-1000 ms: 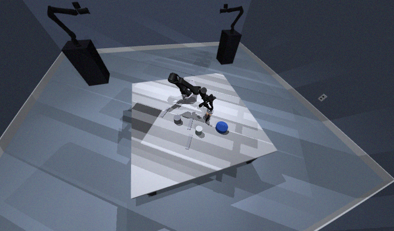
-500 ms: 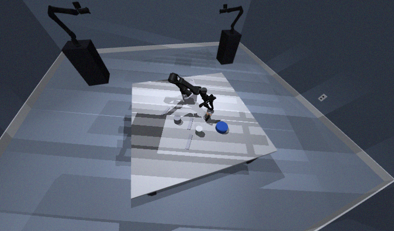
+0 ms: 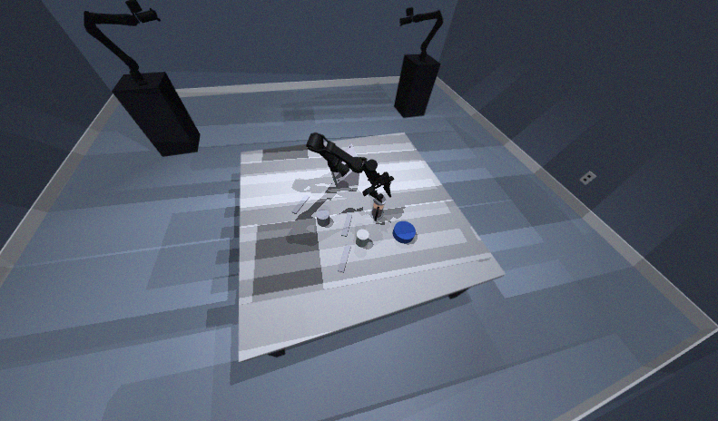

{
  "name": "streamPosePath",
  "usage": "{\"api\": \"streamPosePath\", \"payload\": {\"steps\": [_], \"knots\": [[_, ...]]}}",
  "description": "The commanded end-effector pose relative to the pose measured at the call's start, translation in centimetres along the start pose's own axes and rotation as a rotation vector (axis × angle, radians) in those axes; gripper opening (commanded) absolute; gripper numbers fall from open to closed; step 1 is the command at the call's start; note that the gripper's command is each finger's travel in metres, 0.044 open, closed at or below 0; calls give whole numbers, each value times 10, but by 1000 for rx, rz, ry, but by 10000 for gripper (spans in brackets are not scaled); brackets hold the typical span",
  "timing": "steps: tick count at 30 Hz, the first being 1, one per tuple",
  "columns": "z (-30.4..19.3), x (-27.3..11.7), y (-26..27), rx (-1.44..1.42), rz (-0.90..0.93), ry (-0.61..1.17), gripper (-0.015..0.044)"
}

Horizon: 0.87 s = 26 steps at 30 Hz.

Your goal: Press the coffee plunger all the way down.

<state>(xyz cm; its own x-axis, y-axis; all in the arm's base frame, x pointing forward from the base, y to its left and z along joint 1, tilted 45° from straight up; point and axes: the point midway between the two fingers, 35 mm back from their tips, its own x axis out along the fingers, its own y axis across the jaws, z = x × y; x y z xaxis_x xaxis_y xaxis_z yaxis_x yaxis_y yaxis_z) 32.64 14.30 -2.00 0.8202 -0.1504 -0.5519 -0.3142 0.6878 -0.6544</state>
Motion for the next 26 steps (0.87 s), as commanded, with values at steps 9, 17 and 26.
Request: {"api": "streamPosePath", "payload": {"steps": [9, 17, 26], "knots": [[14, -13, 2, 1, 8, 6, 440], [53, -66, -5, -6, 4, 15, 440], [52, -66, -4, -6, 4, 15, 440]]}}
